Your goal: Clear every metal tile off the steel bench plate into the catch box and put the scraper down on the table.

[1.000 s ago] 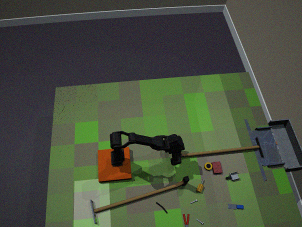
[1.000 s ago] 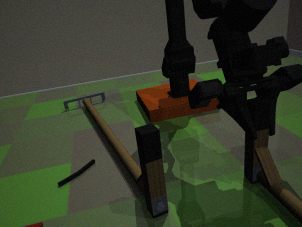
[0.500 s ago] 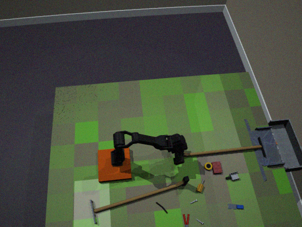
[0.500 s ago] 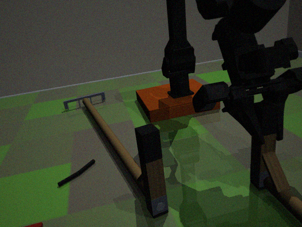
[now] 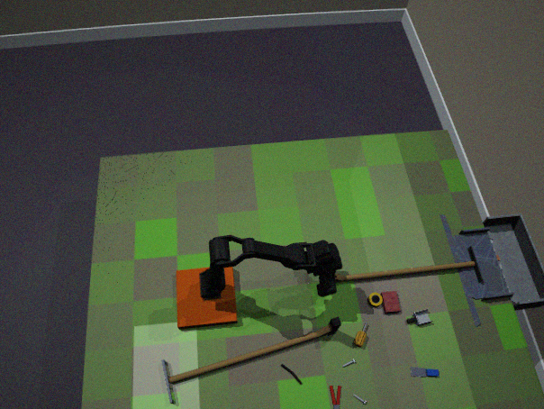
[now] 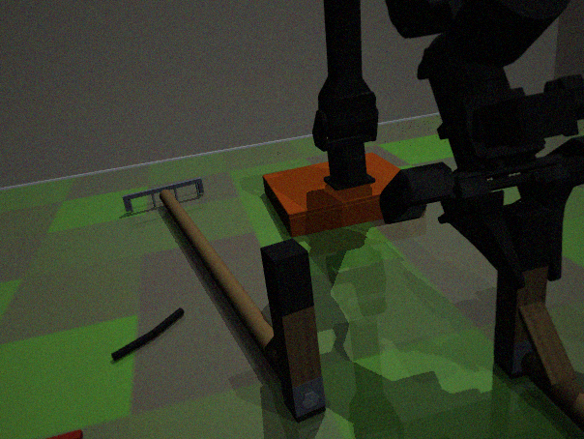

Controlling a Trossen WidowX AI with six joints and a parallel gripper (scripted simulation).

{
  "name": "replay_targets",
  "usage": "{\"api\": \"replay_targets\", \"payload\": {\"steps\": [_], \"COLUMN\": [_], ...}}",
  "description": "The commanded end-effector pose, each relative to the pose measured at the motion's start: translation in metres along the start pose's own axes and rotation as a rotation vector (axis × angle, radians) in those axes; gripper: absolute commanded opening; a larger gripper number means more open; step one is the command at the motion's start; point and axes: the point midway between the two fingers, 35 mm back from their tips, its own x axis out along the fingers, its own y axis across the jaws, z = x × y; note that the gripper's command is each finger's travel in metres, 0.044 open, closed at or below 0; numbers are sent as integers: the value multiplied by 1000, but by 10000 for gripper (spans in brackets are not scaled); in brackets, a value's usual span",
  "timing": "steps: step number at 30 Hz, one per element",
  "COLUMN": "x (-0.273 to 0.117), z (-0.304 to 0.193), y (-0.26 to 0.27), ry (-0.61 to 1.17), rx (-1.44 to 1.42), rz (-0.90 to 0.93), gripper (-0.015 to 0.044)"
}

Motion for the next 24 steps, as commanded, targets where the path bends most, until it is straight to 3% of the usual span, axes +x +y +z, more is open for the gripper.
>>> {"api": "replay_targets", "payload": {"steps": [1, 24], "x": [0, 14], "z": [9, 33], "y": [0, 0], "ry": [-15, -18], "rx": [6, 6], "rz": [-3, -3], "gripper": [0, 0]}}
